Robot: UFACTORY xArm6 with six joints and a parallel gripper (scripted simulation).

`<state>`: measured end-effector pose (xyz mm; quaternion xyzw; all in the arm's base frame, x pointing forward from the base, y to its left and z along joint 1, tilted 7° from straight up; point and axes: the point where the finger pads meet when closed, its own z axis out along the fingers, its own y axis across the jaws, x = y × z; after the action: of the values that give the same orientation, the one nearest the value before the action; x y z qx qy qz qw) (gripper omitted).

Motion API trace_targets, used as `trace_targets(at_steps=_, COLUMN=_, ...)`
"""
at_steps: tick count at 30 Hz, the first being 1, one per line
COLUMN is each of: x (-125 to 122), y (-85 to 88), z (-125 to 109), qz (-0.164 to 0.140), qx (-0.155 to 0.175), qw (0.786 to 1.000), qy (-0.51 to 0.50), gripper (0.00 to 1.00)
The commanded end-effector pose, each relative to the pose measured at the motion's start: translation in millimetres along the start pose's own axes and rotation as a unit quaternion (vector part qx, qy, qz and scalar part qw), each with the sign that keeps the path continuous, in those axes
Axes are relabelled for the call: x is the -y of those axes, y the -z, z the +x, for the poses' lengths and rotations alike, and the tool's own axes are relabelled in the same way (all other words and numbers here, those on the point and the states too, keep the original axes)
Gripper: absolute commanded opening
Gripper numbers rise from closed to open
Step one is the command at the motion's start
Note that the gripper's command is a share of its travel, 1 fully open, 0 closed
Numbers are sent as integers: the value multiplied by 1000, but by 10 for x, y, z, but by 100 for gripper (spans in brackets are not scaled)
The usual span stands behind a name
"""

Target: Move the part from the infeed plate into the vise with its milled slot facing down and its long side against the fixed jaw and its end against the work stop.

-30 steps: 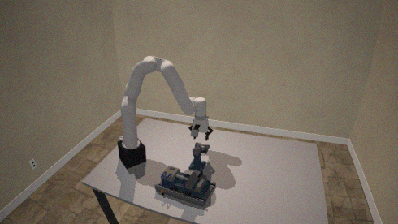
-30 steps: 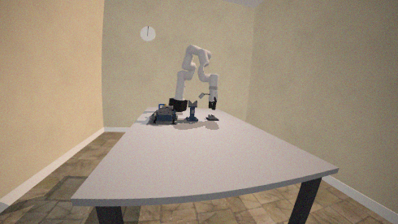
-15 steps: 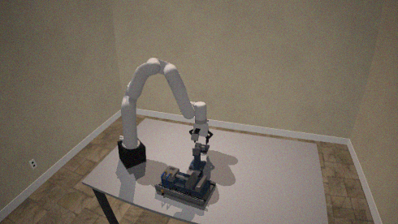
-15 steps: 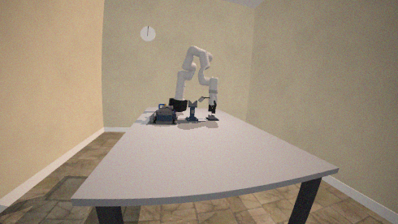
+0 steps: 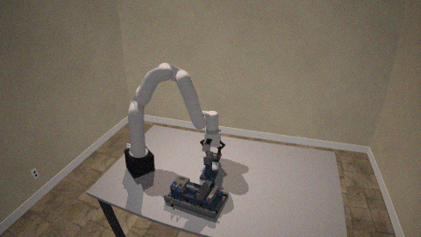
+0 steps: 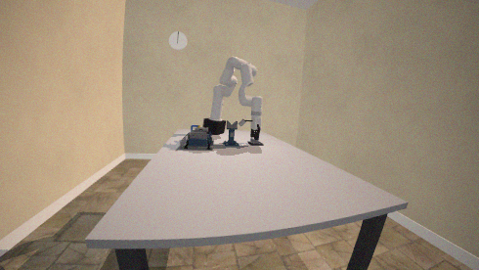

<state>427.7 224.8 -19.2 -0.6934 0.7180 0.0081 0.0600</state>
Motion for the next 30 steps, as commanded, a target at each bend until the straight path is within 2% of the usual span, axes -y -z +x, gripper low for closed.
trace_targets(at_steps=1, x=16, y=-40, z=-9, qz=2, qx=1, qw=1000, qy=0, gripper=89)
trace_targets(at_steps=30, x=16, y=-163, z=-9, qz=2, qx=1, qw=1000, qy=0, gripper=89)
